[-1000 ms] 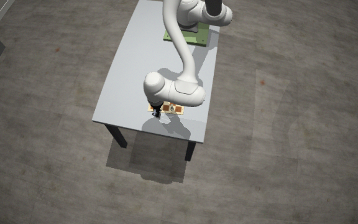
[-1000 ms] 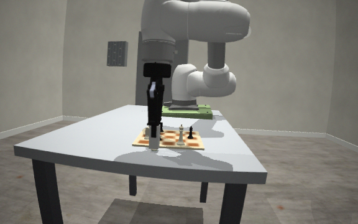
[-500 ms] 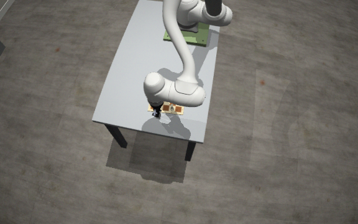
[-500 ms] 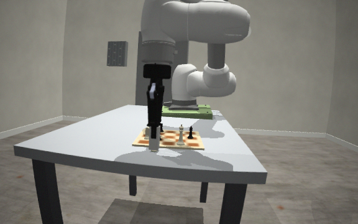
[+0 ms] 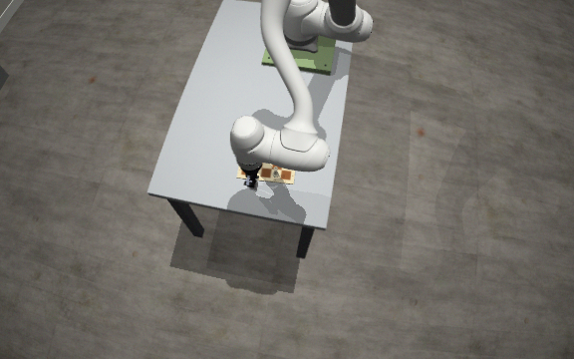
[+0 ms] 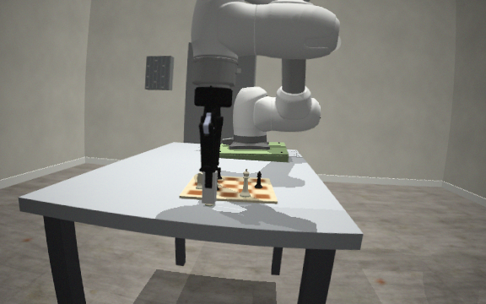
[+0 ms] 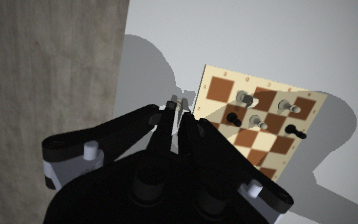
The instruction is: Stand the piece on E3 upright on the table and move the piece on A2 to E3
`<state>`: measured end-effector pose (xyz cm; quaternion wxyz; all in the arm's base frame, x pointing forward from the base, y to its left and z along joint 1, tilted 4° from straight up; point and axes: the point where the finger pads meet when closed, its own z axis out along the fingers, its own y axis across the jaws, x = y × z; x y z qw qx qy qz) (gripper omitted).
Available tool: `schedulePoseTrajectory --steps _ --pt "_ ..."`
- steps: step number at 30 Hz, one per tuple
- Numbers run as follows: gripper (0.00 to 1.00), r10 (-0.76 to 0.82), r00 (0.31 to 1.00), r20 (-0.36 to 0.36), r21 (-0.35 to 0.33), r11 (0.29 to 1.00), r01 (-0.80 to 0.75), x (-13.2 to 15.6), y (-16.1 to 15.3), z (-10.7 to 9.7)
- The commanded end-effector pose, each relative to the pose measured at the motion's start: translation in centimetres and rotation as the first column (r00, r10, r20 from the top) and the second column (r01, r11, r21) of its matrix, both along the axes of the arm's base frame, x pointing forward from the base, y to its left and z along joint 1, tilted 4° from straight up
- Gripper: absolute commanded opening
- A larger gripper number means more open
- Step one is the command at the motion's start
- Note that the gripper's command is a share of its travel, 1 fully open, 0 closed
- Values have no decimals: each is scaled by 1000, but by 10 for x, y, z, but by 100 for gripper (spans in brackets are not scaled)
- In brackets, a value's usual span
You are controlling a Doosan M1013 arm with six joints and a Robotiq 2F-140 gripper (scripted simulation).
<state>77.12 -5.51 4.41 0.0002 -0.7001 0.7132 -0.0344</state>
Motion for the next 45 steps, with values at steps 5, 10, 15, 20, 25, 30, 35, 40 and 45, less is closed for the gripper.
schedulePoseTrajectory --steps 5,10,15,20,25,30,35,40,45 --pt "0 0 1000 0 0 1000 0 0 0 0" --pt "0 0 1000 0 0 1000 0 0 0 0" --pt "0 0 1000 0 0 1000 0 0 0 0" --pt "0 0 1000 0 0 1000 0 0 0 0" --pt "4 0 1000 0 0 1000 0 0 0 0" --pt "8 0 1000 0 0 1000 0 0 0 0" --pt "16 0 1000 0 0 1000 0 0 0 0" --pt "20 0 1000 0 0 1000 0 0 0 0" --pt "20 0 1000 0 0 1000 0 0 0 0"
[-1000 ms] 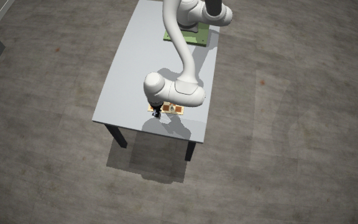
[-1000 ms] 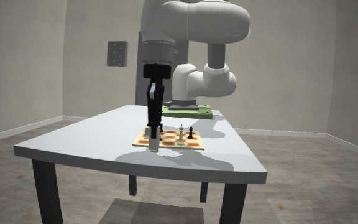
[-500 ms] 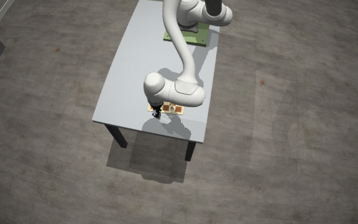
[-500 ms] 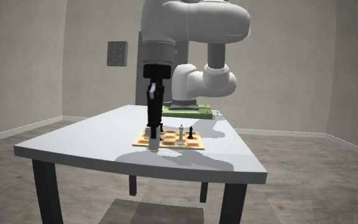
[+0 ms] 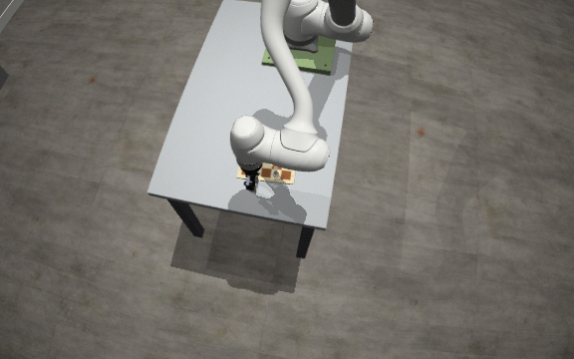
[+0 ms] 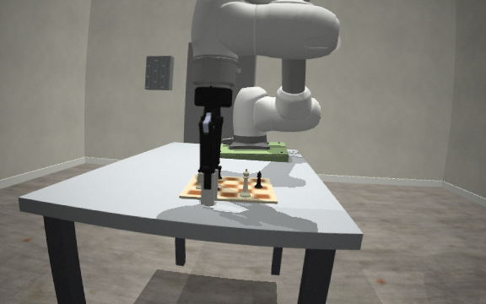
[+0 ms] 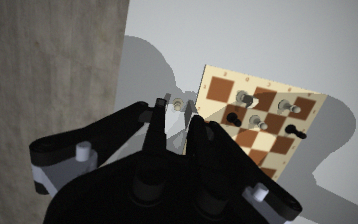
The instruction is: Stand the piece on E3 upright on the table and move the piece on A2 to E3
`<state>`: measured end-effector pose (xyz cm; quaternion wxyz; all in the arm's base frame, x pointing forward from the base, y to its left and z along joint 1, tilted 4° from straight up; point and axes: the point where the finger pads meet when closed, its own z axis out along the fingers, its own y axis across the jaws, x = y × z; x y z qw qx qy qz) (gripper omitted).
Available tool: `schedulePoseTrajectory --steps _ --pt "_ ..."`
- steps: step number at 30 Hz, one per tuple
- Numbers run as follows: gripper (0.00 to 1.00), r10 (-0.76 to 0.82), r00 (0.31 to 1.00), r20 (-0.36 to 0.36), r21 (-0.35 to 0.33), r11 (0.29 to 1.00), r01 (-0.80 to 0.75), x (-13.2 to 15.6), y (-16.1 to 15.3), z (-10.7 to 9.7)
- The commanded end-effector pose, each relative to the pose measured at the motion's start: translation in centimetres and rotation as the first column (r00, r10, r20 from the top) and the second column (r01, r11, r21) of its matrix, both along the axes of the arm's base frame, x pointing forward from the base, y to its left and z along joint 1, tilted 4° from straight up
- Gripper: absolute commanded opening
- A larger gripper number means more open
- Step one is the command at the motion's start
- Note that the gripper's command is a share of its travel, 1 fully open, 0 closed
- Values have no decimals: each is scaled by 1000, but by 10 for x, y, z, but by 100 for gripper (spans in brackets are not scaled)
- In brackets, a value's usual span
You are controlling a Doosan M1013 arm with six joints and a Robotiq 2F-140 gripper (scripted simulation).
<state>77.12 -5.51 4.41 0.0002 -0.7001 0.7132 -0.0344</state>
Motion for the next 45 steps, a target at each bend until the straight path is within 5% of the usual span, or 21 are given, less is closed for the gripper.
schedulePoseTrajectory --steps 1,10,28,36,37,45 --pt "20 0 1000 0 0 1000 0 0 0 0" --pt "20 0 1000 0 0 1000 0 0 1 10" --pt "20 0 1000 0 0 1000 0 -4 4 84" --pt "20 0 1000 0 0 1000 0 -4 4 90" --pt "100 0 1000 0 0 1000 0 -4 4 90" --pt "100 0 1000 0 0 1000 0 -4 4 90"
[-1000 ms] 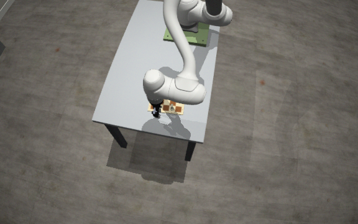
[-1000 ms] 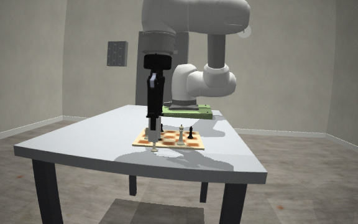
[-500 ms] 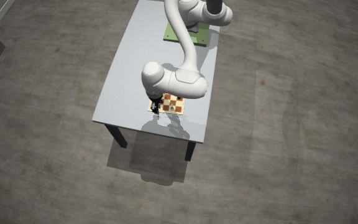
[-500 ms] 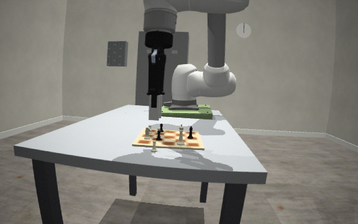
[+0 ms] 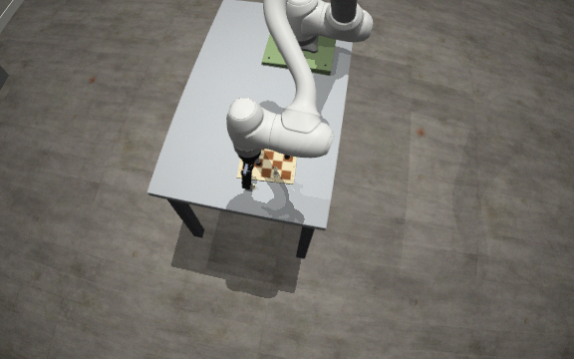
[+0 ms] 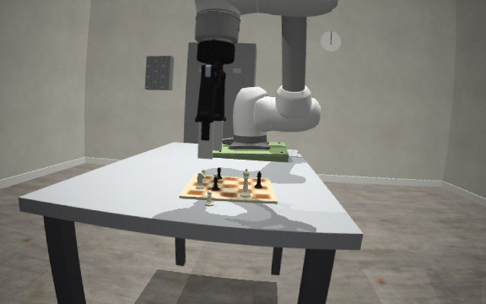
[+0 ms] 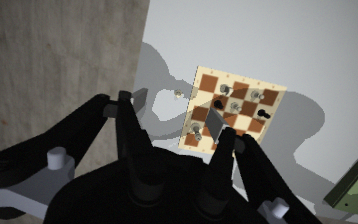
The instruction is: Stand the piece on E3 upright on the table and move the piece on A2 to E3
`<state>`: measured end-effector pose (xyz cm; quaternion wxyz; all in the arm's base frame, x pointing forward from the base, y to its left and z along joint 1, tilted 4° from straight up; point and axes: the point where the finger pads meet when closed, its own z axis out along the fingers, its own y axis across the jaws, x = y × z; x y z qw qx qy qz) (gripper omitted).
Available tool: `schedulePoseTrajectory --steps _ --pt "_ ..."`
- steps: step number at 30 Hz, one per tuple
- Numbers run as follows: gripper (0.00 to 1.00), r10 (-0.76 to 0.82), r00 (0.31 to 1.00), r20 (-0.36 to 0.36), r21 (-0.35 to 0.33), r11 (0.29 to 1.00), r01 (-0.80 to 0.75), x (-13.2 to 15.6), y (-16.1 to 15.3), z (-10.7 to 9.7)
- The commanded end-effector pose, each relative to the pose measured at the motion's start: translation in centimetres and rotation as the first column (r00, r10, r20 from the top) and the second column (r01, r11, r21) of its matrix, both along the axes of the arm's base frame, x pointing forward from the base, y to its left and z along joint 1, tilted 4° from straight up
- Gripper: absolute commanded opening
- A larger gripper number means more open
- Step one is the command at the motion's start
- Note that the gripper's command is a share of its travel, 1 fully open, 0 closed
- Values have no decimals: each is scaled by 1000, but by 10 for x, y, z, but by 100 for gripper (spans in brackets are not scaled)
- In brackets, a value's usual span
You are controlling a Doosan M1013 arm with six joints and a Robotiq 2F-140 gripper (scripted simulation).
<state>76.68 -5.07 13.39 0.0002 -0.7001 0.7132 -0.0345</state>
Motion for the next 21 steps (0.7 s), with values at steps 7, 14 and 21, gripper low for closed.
schedulePoseTrajectory --steps 7,14,21 --pt "100 0 1000 0 0 1000 0 0 0 0" --pt "100 5 1000 0 0 1000 -5 0 0 0" --pt "100 158 987 -8 -7 987 -158 -12 -1 1"
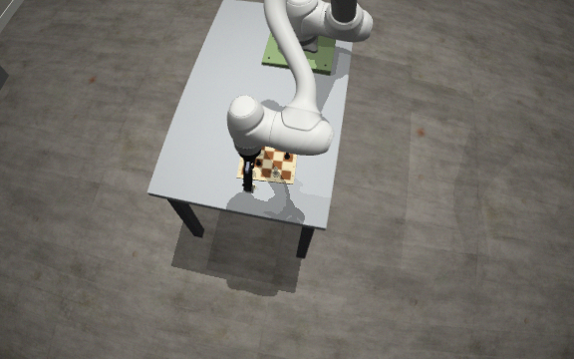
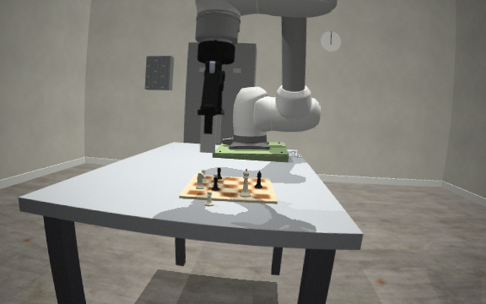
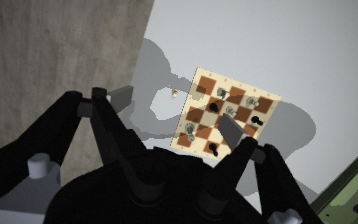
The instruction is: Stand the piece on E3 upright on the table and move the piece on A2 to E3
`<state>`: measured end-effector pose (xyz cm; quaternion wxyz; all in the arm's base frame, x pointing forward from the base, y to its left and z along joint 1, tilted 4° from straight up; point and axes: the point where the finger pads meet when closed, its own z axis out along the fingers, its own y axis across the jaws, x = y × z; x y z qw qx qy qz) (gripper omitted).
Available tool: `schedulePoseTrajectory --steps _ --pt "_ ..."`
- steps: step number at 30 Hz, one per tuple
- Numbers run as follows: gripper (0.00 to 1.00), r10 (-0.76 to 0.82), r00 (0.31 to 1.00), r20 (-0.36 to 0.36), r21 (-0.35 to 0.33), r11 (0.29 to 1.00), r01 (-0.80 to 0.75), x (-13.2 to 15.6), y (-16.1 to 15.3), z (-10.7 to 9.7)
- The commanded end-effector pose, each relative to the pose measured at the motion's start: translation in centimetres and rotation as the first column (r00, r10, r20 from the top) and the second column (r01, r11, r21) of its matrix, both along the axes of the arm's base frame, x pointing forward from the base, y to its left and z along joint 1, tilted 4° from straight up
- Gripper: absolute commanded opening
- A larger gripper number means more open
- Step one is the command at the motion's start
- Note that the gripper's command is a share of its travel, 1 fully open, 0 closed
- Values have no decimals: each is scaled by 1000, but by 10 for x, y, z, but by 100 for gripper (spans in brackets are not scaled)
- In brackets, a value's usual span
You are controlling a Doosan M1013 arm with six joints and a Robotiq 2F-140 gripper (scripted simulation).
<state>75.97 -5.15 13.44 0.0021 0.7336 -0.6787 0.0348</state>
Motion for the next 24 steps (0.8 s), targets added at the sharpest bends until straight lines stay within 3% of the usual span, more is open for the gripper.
schedulePoseTrajectory --steps 1,5,9,14,19,21,22,24 --pt "100 108 994 -5 -3 994 -108 -8 -1 1" --pt "100 216 976 -11 -8 976 -216 -16 -2 1" --pt "100 486 873 -29 -16 874 -487 -38 -3 2" --pt "100 740 670 -58 -23 670 -742 -73 -6 2" --pt "100 908 409 -92 -21 409 -912 -112 -8 0" --pt "100 908 409 -92 -21 409 -912 -112 -8 0" --pt "100 964 243 -106 -12 243 -970 -120 -8 0" --pt "100 981 154 -117 -8 154 -988 -135 -8 -1"
